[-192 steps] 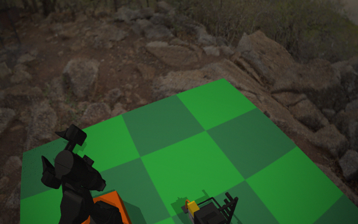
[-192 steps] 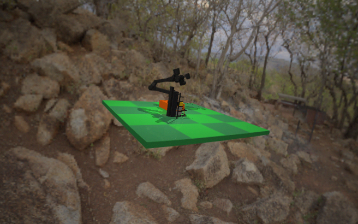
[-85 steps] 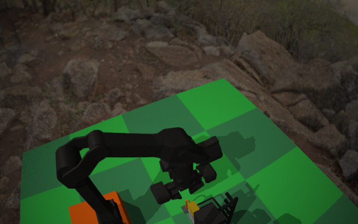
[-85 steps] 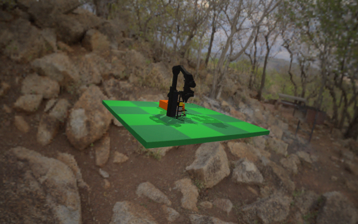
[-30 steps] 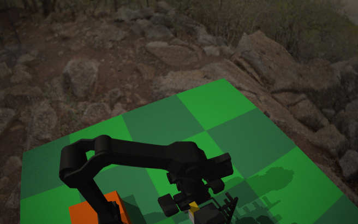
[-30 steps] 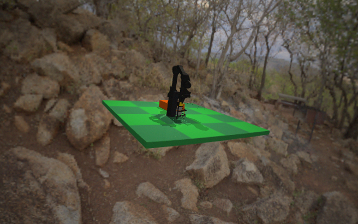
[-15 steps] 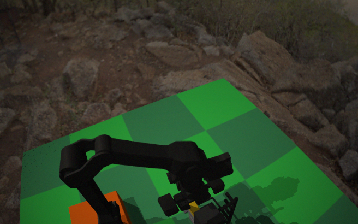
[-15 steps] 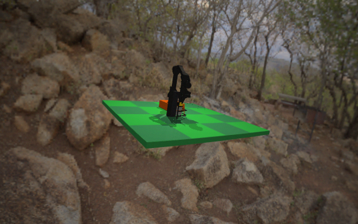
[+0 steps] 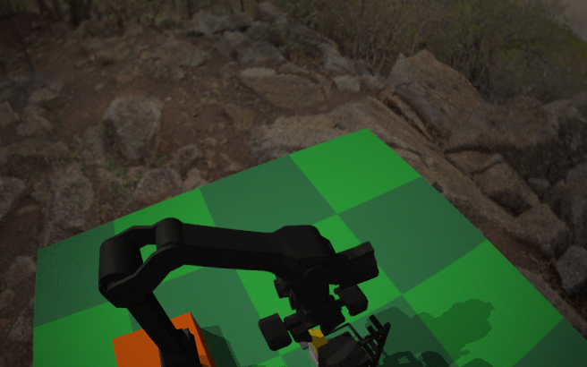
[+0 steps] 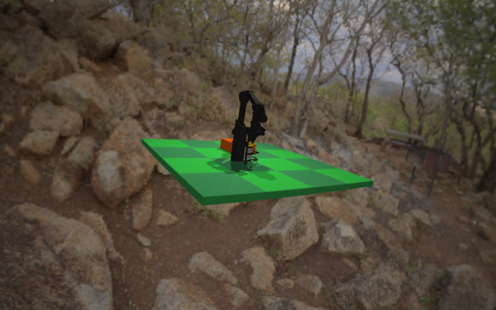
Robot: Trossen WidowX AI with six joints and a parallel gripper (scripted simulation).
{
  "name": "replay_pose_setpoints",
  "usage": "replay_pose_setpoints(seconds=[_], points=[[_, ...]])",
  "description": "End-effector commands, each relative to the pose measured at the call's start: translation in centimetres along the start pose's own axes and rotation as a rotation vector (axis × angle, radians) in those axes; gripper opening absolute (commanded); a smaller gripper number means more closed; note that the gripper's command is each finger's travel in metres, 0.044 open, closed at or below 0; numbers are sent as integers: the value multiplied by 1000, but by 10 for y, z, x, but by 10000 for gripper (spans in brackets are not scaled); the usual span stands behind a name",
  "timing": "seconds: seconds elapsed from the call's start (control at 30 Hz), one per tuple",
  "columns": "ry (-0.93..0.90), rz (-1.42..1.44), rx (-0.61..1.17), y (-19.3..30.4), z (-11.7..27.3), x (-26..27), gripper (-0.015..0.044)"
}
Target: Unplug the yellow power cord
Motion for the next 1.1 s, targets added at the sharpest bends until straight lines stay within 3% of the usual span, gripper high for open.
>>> replay_pose_setpoints(seconds=[0.0, 0.27, 0.83, 1.07], points=[[18, 37, -70, -25, 3, -4, 0], [17, 38, -71, -38, 4, -4, 0], [15, 39, -69, -40, 6, -7, 440], [16, 39, -74, -87, 19, -12, 440]])
Point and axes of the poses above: the point midway between the two fingers, 35 mm back from their tips, its own z axis back along the fingers, its own x axis across the jaws, y = z × x, the point moved 10 cm from there along z, back along the fingers, and after that the axes turned 10 degrees about z, right-handed, at the moved point
